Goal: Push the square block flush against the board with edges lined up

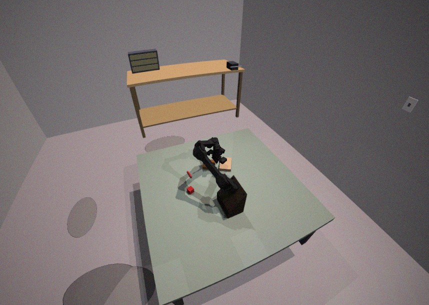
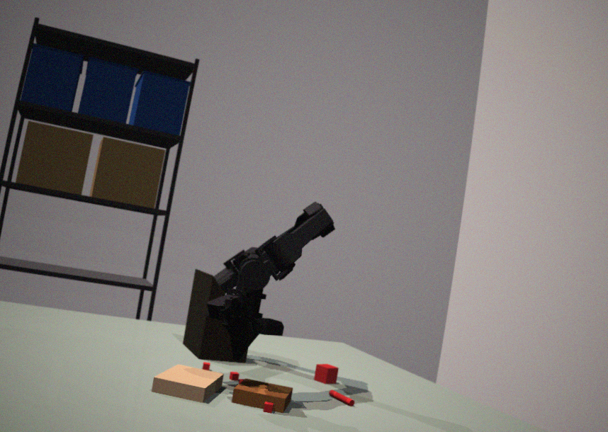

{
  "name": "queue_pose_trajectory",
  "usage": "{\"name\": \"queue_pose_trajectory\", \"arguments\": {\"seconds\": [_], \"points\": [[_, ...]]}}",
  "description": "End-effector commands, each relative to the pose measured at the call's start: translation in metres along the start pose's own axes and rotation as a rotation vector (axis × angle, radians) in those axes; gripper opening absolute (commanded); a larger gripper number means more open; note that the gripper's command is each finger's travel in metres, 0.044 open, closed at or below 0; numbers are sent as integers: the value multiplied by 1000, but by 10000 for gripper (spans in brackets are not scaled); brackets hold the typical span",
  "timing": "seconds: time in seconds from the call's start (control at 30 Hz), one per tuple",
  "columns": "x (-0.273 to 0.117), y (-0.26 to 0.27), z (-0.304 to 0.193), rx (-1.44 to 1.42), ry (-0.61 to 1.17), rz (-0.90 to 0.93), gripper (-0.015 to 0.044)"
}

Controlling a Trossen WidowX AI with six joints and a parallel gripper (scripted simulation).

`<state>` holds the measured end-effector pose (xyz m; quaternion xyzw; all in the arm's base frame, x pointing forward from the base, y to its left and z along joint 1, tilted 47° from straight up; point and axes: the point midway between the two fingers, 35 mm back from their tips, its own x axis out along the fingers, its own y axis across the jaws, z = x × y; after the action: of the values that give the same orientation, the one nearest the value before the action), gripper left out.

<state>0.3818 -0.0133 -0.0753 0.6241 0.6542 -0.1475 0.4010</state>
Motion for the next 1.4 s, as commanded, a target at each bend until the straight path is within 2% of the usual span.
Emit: {"name": "queue_pose_trajectory", "arguments": {"seconds": [0.0,0.77,0.97,1.1,1.37], "points": [[0,-11,25,148,-6,-5,0],[7,-93,134,915,14,-7,0],[11,-96,137,936,15,-7,0],[61,-95,136,936,18,-8,0],[64,-94,135,936,18,-8,0]]}}
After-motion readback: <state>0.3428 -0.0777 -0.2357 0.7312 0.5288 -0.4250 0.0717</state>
